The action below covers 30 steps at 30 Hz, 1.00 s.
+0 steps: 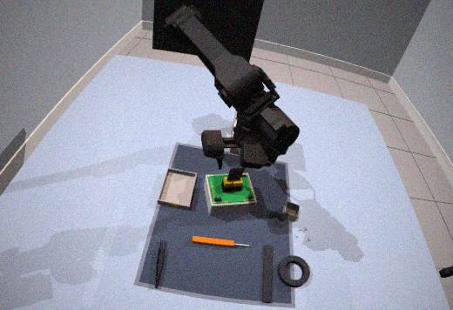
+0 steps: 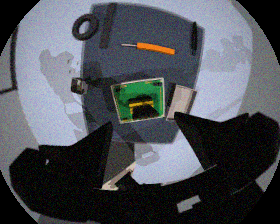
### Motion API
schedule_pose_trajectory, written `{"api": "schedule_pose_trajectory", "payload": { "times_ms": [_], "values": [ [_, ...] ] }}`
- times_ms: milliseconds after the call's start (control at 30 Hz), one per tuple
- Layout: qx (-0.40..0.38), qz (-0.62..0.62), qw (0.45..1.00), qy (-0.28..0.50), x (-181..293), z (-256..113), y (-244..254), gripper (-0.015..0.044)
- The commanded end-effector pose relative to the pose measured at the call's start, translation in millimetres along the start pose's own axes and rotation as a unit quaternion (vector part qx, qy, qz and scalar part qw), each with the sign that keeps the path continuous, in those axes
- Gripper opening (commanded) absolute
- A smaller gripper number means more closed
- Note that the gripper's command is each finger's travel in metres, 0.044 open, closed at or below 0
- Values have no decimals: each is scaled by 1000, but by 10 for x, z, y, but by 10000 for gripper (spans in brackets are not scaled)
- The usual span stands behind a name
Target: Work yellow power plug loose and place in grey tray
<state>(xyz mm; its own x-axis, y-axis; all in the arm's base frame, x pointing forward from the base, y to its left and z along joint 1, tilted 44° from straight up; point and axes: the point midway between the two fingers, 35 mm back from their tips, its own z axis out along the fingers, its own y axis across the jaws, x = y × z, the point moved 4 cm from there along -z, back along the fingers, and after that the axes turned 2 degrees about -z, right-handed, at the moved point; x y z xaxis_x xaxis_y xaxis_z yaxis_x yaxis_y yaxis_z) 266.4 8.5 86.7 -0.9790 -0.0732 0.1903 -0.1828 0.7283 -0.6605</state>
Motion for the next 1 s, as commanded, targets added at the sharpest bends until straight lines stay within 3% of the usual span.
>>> {"api": "schedule_pose_trajectory", "payload": {
  "times_ms": [0,900,967],
  "values": [
    [3,-4,1000,1,-29,14,2,430],
    [4,-3,1000,1,-24,314,-20,430],
    [4,-3,1000,1,-24,314,-20,377]
  ]
}}
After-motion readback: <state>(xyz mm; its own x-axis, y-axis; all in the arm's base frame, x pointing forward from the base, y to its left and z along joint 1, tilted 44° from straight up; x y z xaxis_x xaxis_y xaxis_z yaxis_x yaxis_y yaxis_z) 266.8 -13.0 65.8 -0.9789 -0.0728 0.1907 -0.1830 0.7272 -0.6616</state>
